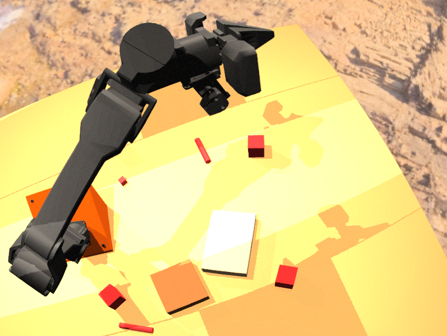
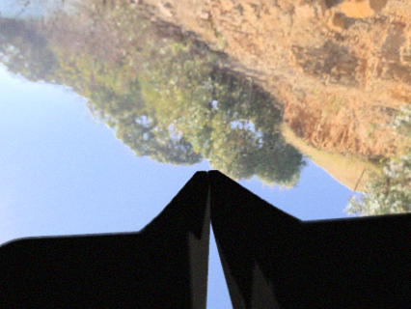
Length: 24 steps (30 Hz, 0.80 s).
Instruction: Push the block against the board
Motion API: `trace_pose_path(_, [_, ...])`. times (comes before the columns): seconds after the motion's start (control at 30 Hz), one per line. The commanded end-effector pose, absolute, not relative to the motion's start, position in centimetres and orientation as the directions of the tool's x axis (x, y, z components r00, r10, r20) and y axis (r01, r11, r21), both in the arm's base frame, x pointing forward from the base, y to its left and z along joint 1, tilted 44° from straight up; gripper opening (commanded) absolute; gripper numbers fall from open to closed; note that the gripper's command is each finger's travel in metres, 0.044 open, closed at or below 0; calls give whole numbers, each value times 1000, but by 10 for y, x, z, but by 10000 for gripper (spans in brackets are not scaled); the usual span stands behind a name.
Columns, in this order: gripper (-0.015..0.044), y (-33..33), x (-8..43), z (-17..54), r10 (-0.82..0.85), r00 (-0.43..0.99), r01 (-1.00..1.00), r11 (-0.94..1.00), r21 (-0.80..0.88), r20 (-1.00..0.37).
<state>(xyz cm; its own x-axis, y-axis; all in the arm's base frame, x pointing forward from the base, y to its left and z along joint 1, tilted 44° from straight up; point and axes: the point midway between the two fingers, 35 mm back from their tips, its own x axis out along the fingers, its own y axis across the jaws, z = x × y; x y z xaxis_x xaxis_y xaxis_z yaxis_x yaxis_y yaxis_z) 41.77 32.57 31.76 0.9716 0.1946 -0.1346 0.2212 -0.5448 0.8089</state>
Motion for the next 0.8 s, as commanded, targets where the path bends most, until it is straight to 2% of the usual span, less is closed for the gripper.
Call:
trace_pose_path(0.0, [0,304,420,292,139,965,261,-453,852,-222])
trace_pose_path(0.4, [0,234,410,223,-41,887,445,-185,876,-460])
trace_pose_path(0.77, [0,164,380,169,-229,745,647,26,762,-626])
